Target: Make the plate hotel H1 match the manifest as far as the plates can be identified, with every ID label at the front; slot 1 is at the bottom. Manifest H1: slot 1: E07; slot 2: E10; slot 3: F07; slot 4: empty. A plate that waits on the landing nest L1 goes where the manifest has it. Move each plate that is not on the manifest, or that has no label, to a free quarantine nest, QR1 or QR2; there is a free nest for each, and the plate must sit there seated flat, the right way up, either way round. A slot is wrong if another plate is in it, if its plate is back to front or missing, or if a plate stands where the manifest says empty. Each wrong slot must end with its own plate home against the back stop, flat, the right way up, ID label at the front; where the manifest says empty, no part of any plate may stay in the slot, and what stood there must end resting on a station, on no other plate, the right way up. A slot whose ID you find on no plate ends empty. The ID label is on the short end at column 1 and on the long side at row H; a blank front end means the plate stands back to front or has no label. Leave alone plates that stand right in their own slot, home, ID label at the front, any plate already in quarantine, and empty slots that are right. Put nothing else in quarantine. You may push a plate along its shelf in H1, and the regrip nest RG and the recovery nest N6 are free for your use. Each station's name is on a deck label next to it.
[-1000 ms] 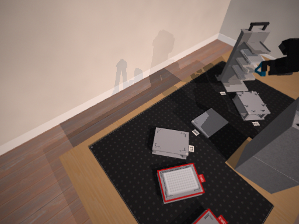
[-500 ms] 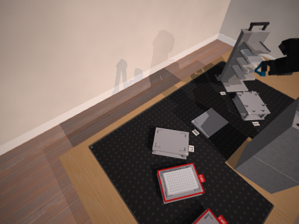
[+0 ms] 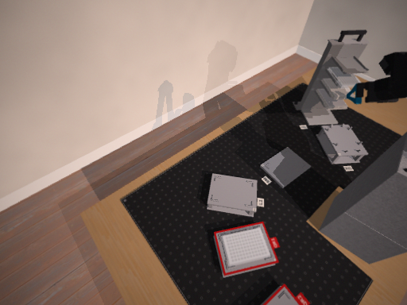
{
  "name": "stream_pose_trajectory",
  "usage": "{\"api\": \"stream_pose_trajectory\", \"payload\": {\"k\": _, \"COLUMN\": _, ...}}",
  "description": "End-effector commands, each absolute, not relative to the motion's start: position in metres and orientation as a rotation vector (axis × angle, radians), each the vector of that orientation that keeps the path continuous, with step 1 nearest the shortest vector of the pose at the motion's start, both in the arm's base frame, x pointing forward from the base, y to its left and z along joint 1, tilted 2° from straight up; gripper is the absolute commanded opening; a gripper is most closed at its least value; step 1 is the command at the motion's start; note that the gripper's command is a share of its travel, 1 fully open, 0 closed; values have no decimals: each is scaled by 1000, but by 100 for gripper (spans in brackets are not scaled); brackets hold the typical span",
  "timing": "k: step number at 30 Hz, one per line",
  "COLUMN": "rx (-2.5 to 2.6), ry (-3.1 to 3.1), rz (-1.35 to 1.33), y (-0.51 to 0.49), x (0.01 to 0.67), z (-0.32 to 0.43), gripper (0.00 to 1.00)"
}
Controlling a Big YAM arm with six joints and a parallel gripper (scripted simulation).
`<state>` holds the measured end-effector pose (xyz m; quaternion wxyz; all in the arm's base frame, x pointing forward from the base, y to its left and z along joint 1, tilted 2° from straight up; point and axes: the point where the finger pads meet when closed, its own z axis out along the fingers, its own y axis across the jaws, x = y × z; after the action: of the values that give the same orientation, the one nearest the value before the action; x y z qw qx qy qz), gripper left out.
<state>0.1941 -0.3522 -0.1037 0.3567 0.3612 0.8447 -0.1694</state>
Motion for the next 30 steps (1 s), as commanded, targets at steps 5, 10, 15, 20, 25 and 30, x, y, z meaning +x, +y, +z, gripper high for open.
{"api": "stream_pose_trajectory", "payload": {"k": 5, "rx": 919, "ry": 2162, "rz": -451, "y": -358, "x": 200, "z": -98, "gripper": 100}}
{"api": "stream_pose_trajectory", "payload": {"k": 10, "rx": 919, "ry": 2162, "rz": -451, "y": -358, "x": 200, "z": -98, "gripper": 100}}
{"api": "stream_pose_trajectory", "payload": {"k": 15, "rx": 919, "ry": 2162, "rz": -451, "y": -358, "x": 200, "z": -98, "gripper": 100}}
{"api": "stream_pose_trajectory", "payload": {"k": 20, "rx": 919, "ry": 2168, "rz": -439, "y": -348, "x": 196, "z": -102, "gripper": 100}}
{"api": "stream_pose_trajectory", "payload": {"k": 25, "rx": 923, "ry": 2172, "rz": -451, "y": -344, "x": 185, "z": -103, "gripper": 100}}
{"api": "stream_pose_trajectory", "payload": {"k": 30, "rx": 922, "ry": 2170, "rz": -452, "y": -340, "x": 180, "z": -103, "gripper": 100}}
